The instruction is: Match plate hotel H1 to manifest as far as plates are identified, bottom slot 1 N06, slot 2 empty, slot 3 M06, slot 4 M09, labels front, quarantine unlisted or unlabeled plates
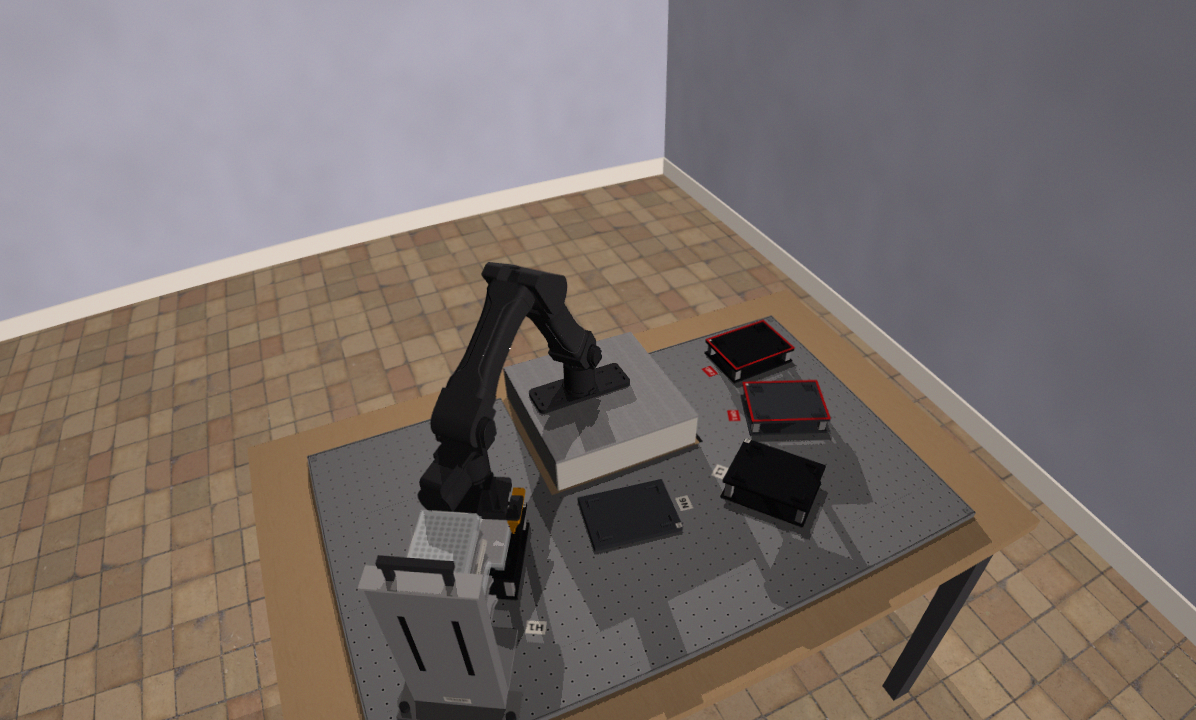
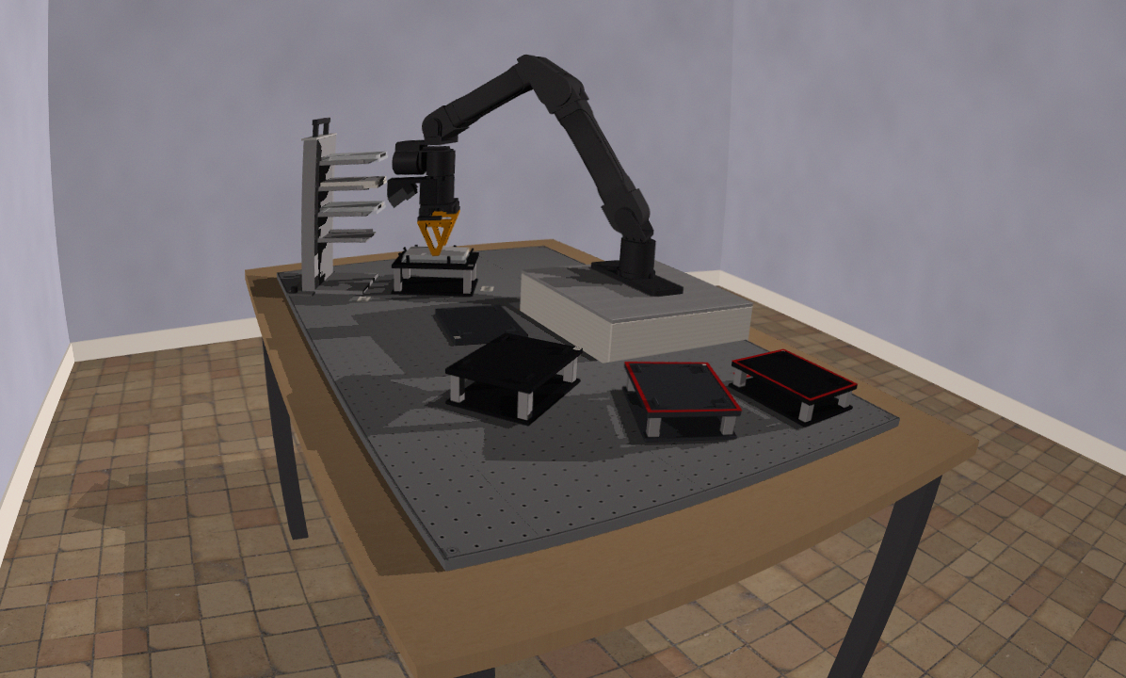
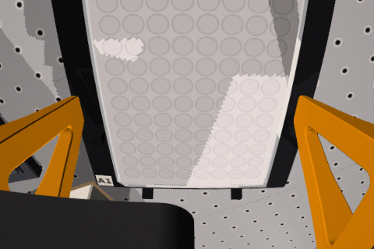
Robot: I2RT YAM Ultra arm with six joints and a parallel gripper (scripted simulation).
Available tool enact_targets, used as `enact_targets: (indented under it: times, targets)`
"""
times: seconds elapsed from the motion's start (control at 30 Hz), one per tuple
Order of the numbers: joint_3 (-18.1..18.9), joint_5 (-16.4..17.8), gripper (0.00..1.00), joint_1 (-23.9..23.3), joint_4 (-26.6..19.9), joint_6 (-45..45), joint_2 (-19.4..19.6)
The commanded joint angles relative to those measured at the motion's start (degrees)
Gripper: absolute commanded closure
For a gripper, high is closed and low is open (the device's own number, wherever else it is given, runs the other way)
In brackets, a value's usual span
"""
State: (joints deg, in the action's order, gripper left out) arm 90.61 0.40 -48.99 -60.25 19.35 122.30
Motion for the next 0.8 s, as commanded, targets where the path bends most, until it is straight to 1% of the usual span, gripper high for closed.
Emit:
enact_targets:
  times: [0.0,0.13,0.2,0.23,0.3,0.43,0.5,0.57,0.6,0.77]
  targets:
    - [-0.35,-0.02,0.0,0.01,2.16,-0.41,-1.23]
    - [-1.78,-0.03,0.0,0.03,3.23,-0.42,0.71]
    - [-1.78,-0.03,0.0,0.03,3.23,-0.42,0.71]
    - [0.34,-0.02,0.0,0.03,3.54,-0.41,-1.21]
    - [-1.92,-0.02,0.0,0.05,4.01,-0.42,-0.51]
    - [-2.93,-0.03,0.0,0.07,5.07,-0.42,1.4]
    - [-1.73,0.0,0.0,0.02,4.53,-0.16,0.5]
    - [-1.73,0.0,0.0,0.02,4.53,-0.16,0.5]
    - [-1.73,0.0,0.14,0.02,4.53,-0.16,0.5]
    - [-1.73,0.0,0.14,0.02,4.53,-0.16,0.5]
